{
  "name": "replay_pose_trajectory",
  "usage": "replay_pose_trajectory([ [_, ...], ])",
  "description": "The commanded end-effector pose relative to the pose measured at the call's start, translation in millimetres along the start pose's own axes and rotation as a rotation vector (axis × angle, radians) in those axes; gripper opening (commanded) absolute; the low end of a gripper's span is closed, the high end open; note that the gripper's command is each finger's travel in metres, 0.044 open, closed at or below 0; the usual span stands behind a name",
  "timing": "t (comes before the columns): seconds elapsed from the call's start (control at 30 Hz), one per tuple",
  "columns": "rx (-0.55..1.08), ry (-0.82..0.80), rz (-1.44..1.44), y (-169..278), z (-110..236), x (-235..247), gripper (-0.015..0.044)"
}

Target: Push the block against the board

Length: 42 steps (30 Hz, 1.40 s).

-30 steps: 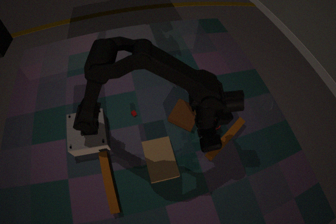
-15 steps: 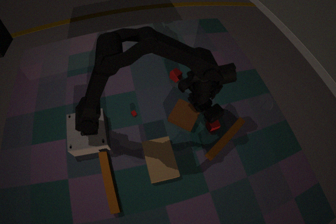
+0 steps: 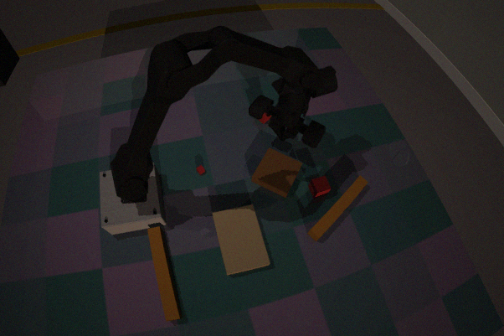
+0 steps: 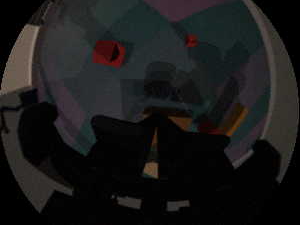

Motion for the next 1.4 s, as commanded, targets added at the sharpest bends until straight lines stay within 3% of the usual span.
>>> replay_pose_trajectory([
  [0.0,0.008,-0.022,0.077,-8.7,-0.1,11.6,0.0],
  [0.13,0.009,-0.023,0.081,-9.3,-3.1,12.2,0.0],
  [0.3,0.009,-0.023,0.081,-8.4,-55.2,13.7,0.0],
  [1.37,0.011,-0.023,0.082,10.0,-54.9,10.4,0.0],
])
Point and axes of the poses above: the point midway between the two fingers, 35 mm back from their tips, its own z axis back along the fingers, its own x axis across the jaws, y = z × x, the point moved 4 cm from there along z, back along the fingers, and after that the axes turned 1 degree about z, right-handed, at the moved point
